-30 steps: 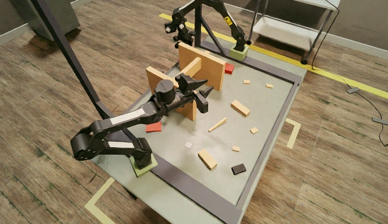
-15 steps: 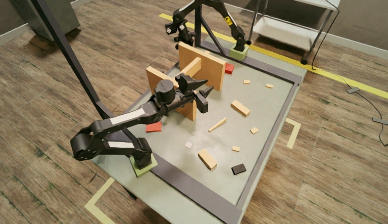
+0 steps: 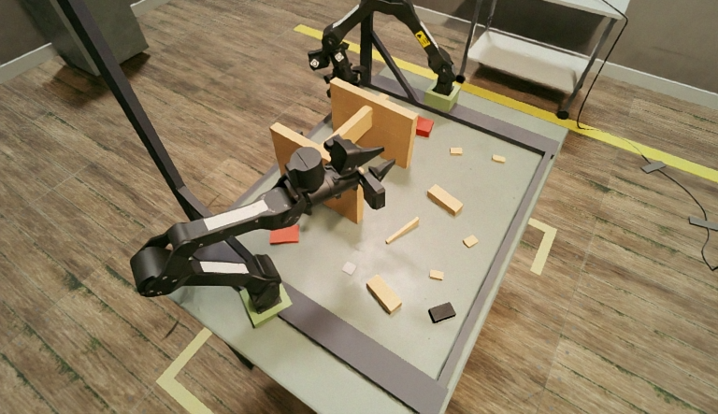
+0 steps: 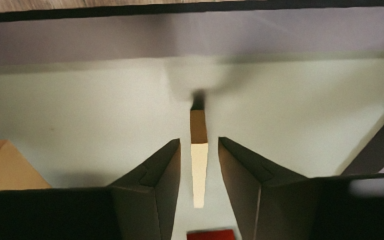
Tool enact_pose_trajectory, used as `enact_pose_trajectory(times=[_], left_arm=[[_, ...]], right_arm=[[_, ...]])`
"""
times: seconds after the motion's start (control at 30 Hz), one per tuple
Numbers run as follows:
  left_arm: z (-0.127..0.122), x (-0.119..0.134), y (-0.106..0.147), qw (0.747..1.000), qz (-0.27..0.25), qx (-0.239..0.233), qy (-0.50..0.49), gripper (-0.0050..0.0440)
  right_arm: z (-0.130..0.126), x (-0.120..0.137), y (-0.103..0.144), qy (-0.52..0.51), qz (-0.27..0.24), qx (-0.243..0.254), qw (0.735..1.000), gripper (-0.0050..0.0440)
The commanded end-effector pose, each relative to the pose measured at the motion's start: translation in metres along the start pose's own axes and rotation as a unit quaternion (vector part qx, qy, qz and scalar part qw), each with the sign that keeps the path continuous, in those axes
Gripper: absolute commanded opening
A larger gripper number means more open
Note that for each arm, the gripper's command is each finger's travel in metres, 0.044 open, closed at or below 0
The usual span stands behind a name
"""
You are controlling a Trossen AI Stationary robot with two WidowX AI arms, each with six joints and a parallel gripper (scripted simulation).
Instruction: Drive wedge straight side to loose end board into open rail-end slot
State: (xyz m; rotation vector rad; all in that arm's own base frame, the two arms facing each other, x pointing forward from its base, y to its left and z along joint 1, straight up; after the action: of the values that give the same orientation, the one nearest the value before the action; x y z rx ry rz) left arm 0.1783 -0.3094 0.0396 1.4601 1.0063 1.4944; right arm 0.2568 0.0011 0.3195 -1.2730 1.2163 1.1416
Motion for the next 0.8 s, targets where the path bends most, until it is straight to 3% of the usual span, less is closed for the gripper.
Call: enact_pose_trajectory(times=[0.0,0.33,0.4,0.43,0.77], left_arm=[[0.001,0.002,-0.007,1.000,-0.001,-0.003,0.000,0.0100],[0.001,0.002,-0.024,1.000,-0.001,-0.003,0.001,0.0100],[0.002,-0.003,-0.015,1.000,-0.010,-0.006,0.001,0.0100],[0.003,-0.001,-0.008,1.000,-0.019,-0.010,0.003,0.0010],[0.003,0.000,-0.006,1.000,-0.021,-0.011,0.004,0.0010]], right_arm=[[0.000,-0.002,0.000,0.002,-0.004,0.000,1.000,0.0194],[0.000,-0.002,0.000,0.002,-0.004,0.000,1.000,0.0194],[0.000,-0.002,0.000,0.002,-0.004,0.000,1.000,0.0194],[0.000,-0.002,0.000,0.002,-0.004,0.000,1.000,0.0194],[0.000,-0.002,0.000,0.002,-0.004,0.000,1.000,0.0194]])
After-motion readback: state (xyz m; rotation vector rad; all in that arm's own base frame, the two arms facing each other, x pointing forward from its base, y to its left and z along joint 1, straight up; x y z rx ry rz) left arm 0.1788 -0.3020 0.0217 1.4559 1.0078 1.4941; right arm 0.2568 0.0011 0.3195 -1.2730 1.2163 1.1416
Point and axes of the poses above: on each arm, the point midway between the two fingers, 35 mm back from their tips, its own y axis back along the fingers, its own z axis across the jaws, x = y × z, the point moved 6 cm from there along y, back along the fingers, and after that the axes turned 3 degrees about y, right-handed, at the moved point
